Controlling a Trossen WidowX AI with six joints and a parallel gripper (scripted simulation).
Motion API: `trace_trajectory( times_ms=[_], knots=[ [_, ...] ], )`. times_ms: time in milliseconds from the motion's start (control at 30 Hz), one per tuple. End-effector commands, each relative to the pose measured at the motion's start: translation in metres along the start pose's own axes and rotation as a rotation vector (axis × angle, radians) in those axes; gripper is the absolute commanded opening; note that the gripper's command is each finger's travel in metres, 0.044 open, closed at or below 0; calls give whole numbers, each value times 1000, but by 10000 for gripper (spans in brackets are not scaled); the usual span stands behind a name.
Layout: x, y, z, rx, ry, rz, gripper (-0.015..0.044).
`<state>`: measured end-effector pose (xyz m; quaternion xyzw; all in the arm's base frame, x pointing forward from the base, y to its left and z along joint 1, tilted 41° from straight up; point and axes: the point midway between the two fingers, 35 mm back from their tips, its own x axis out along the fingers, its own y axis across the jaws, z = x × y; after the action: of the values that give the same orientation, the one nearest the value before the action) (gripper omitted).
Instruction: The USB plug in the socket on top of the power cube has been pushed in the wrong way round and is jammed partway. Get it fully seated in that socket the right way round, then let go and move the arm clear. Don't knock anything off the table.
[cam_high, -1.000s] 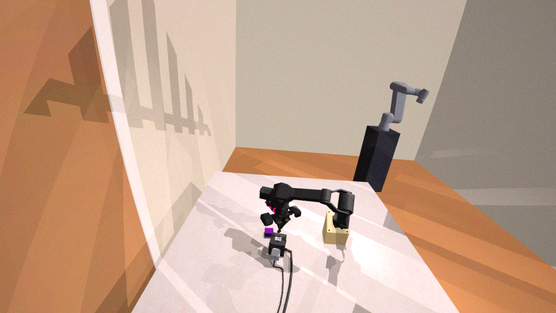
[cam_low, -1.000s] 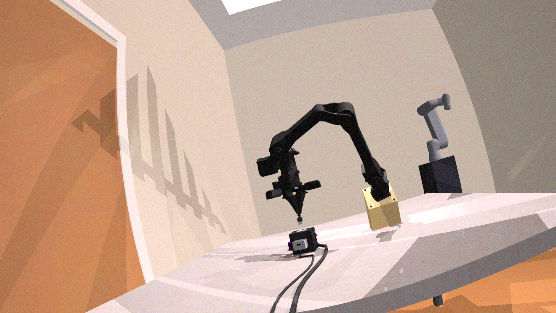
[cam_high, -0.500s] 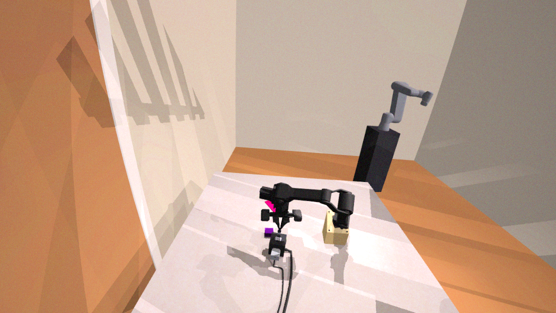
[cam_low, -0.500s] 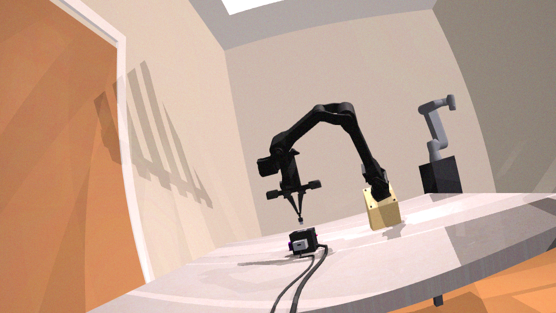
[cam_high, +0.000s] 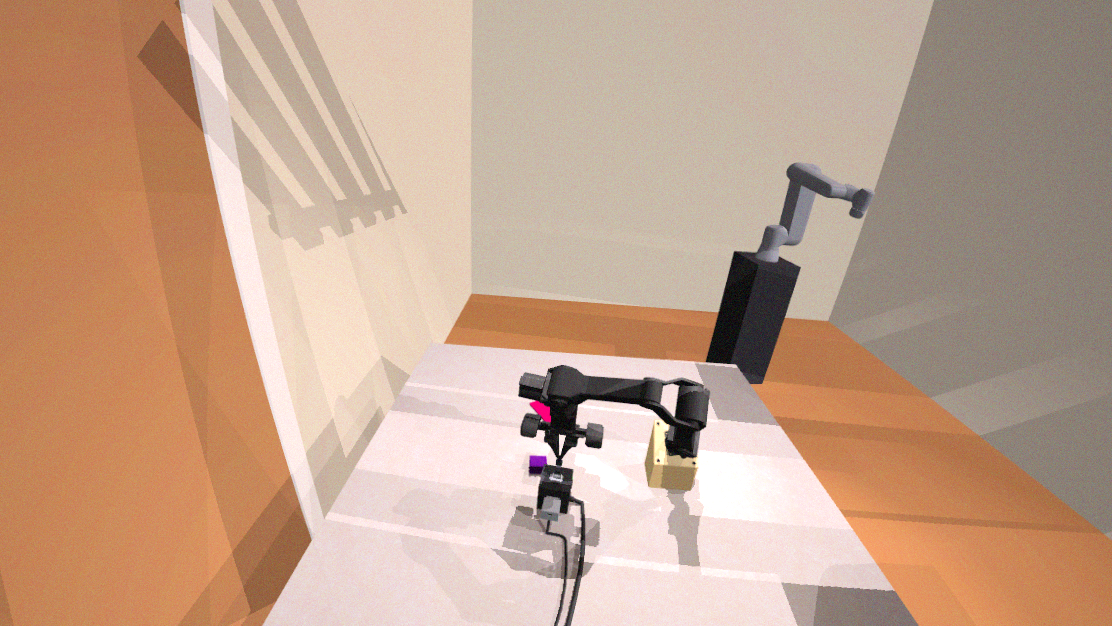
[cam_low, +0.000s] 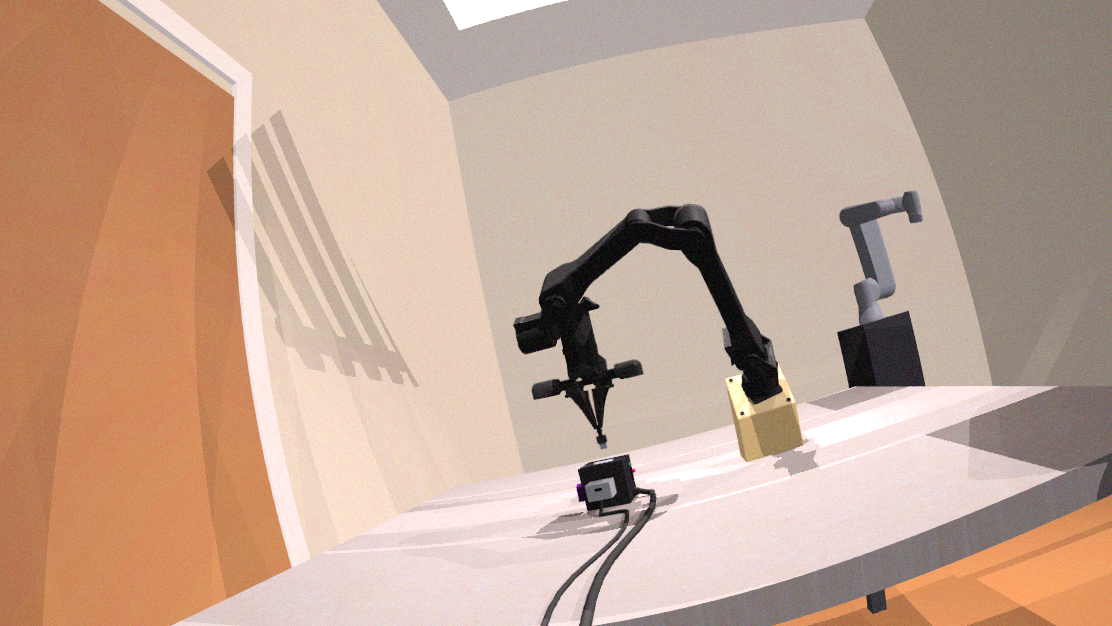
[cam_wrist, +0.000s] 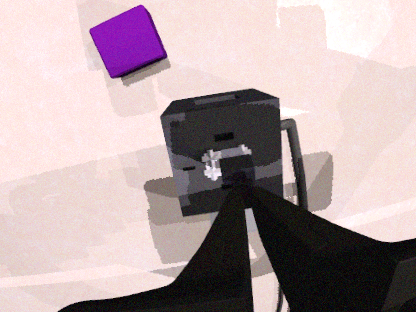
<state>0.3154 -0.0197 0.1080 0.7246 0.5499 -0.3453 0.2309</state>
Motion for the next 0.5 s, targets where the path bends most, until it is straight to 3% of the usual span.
trace_trajectory(
  times_ms=[0, 467],
  knots=[
    [0, 0, 0, 11, 0, 0, 0],
    [1, 0, -1, 3, 10, 0, 0]
  ],
)
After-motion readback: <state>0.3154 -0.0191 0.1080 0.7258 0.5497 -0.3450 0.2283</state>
